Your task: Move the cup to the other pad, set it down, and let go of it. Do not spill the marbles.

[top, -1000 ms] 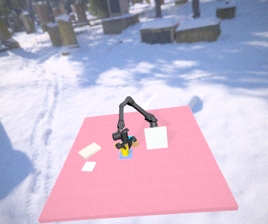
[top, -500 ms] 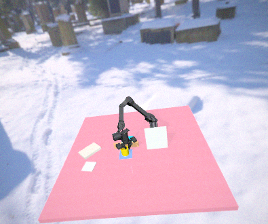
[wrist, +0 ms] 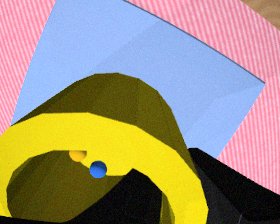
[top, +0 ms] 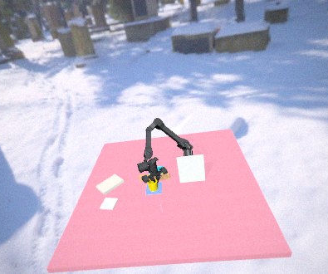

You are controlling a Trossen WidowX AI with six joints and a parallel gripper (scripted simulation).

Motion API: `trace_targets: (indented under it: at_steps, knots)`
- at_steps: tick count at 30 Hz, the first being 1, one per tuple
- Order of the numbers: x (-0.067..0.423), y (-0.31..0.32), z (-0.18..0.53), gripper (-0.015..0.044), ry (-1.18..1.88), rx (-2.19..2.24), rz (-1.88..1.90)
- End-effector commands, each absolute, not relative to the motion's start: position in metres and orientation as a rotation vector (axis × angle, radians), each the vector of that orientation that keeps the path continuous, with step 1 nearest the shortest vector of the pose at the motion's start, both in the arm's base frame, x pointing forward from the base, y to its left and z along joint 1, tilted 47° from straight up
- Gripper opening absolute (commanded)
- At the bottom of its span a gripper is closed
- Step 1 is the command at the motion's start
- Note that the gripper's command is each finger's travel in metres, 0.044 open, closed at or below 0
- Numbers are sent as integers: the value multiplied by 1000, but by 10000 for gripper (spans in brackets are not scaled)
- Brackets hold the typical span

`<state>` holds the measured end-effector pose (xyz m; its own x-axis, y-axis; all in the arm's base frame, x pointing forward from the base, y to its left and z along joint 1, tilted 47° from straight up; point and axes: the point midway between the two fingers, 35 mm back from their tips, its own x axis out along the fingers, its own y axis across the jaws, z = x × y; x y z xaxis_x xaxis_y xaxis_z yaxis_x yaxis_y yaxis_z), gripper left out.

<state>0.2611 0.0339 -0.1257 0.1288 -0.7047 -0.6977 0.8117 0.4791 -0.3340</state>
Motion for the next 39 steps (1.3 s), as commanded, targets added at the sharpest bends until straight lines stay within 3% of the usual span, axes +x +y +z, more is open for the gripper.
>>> trace_targets:
  at_steps: [1, 21, 39]
  knots:
    - [261, 37, -124, 0, 925, 140, -1107]
    - [252, 90, -73, 0, 929, 132, -1105]
    - [251, 88, -73, 0, 928, 121, -1099]
